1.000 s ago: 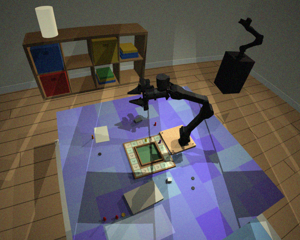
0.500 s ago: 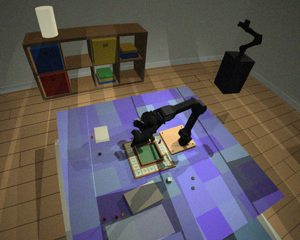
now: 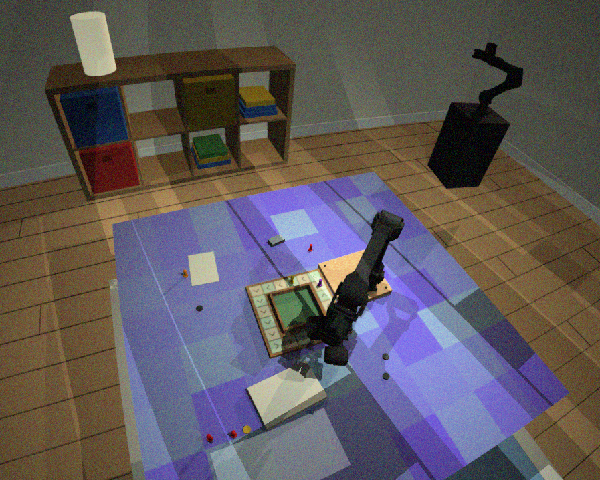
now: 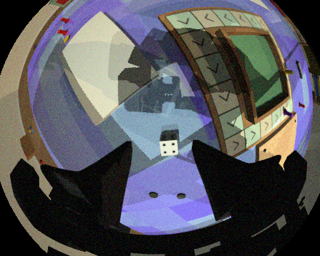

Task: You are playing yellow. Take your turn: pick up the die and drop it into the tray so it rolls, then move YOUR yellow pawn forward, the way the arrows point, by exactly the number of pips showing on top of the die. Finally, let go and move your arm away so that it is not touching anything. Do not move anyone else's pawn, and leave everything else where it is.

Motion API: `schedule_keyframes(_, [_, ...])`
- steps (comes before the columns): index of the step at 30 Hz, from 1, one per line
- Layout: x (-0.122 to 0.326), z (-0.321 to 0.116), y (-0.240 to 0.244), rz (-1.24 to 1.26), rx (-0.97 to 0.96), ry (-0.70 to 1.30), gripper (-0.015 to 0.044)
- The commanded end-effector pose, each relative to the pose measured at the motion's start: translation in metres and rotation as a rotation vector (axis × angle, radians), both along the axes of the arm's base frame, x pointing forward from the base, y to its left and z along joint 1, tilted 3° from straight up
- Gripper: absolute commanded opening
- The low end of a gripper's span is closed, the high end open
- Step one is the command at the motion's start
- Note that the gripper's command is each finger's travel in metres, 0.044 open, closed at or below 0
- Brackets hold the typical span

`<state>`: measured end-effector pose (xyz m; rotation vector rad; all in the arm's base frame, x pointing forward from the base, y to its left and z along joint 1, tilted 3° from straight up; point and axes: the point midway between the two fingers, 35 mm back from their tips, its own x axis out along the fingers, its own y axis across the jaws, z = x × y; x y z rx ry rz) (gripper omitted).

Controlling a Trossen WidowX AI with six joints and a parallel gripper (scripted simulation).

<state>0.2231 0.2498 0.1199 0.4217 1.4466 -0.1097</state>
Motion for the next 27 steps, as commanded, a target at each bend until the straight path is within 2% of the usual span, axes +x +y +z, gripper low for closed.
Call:
schedule_keyframes(1, [-0.035, -0.024, 0.006, 0.137, -0.115, 0.069, 0.0275])
schedule_keyframes(27, [-0.031, -0.055, 0.013, 0.143, -0.119, 0.071, 0.0275])
